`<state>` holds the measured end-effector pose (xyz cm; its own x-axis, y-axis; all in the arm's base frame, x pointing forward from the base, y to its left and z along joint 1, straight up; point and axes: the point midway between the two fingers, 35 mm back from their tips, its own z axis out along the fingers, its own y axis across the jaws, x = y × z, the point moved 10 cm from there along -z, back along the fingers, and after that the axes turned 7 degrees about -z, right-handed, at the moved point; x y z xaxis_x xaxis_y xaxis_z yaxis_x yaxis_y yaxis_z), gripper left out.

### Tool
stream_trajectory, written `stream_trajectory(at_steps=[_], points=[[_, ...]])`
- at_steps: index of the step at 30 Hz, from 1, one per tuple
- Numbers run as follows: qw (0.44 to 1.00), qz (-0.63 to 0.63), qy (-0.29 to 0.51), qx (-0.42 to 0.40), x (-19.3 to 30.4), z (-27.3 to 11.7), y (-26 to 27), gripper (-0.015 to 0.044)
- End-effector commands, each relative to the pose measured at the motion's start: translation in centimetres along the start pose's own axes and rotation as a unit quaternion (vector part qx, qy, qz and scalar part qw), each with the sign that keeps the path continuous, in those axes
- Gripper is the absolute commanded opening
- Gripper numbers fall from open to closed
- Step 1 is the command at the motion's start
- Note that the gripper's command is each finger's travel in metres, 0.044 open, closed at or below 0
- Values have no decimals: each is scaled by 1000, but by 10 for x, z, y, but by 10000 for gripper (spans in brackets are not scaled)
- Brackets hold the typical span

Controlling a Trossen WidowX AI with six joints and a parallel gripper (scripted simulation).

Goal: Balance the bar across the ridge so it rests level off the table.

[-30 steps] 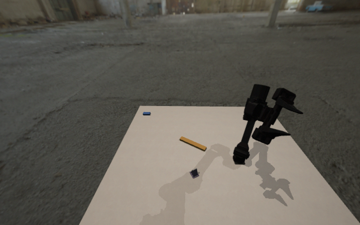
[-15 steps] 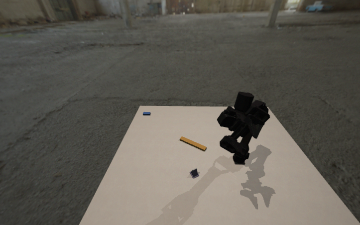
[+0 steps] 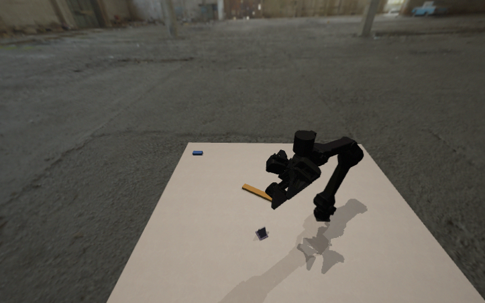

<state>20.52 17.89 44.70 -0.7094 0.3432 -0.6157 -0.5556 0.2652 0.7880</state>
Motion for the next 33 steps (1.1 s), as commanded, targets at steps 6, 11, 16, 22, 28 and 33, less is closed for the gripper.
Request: stream_trajectory(at_steps=[6,11,16,22,28,33], points=[[994,-10,-23,109,-20,-3,-52,315],[988,-11,-27,155,-27,-6,-73,315],[975,-10,-28,218,-37,-11,-100,315],[953,-6,-23,301,-50,-23,-136,315],[926,3,-11,378,-59,-40,-171,315],[899,15,5,437,-66,-57,-199,315]])
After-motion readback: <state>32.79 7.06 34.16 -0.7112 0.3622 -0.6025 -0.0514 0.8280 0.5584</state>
